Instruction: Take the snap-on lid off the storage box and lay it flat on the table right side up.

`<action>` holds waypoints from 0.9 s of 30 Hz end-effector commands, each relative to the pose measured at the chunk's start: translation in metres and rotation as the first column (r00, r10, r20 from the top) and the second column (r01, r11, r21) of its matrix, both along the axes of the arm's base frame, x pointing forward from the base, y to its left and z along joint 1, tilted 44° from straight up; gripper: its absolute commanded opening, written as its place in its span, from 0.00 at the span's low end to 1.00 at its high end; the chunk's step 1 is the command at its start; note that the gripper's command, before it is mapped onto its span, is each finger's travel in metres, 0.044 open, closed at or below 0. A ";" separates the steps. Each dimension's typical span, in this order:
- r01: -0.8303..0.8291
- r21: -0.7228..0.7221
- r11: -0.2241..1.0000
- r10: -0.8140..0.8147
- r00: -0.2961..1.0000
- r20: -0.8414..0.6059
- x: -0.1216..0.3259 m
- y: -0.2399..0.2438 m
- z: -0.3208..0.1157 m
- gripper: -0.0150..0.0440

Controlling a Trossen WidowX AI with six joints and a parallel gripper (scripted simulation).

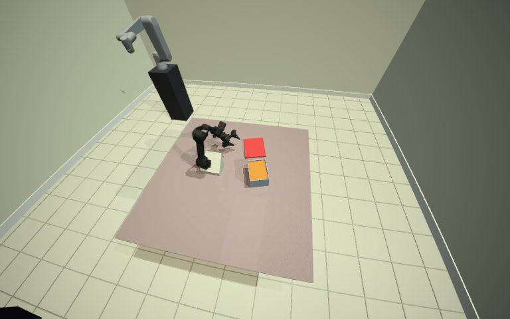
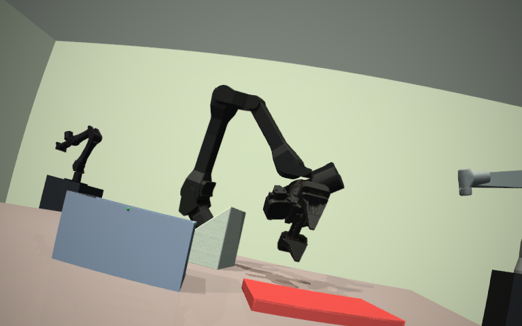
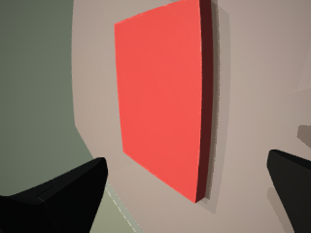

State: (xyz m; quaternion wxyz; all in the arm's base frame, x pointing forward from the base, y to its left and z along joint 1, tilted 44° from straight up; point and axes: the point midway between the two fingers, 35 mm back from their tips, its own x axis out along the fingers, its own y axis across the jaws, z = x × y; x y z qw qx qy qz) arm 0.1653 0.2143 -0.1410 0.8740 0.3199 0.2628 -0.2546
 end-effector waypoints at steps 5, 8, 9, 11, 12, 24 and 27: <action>0.003 0.017 1.000 -0.003 1.000 -0.001 -0.005 0.012 0.012 1.00; 0.003 0.017 1.000 -0.003 1.000 -0.001 -0.007 0.016 0.017 1.00; 0.003 0.017 1.000 -0.003 1.000 -0.001 -0.008 0.017 0.018 1.00; 0.003 0.017 1.000 -0.003 1.000 -0.001 -0.009 0.019 0.021 1.00; 0.003 0.017 1.000 -0.003 1.000 -0.002 -0.010 0.020 0.023 1.00; 0.003 0.017 1.000 -0.003 1.000 -0.002 -0.013 0.023 0.030 1.00; 0.003 0.017 1.000 -0.003 1.000 -0.002 -0.013 0.023 0.030 1.00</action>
